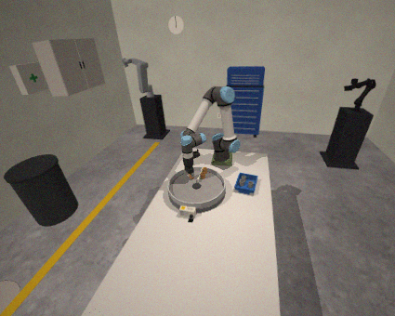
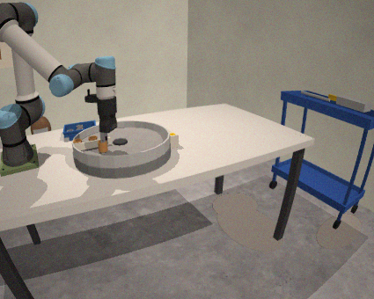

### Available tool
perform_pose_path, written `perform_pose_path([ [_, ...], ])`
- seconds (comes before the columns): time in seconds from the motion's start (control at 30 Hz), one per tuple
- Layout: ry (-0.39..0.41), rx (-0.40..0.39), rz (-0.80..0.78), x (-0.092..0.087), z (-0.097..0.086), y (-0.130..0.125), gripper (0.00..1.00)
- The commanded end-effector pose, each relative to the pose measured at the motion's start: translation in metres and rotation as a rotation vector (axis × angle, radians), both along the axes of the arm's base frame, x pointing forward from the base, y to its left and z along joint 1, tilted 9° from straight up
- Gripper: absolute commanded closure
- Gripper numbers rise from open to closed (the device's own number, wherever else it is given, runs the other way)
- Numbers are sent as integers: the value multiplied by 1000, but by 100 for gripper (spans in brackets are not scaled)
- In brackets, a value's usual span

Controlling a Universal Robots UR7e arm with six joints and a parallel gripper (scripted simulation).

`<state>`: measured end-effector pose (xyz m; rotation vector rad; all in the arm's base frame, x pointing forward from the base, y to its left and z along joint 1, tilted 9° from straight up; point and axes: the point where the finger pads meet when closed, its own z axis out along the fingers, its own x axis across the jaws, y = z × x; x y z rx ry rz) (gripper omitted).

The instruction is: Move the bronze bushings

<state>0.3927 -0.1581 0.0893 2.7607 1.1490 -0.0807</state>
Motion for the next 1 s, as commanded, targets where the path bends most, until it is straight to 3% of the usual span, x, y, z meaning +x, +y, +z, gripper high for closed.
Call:
perform_pose_path([
  [0.0, -1, -1, 0, 0, 0, 0, 100],
  [0.97, -1, -1, 0, 0, -5, -1, 100],
])
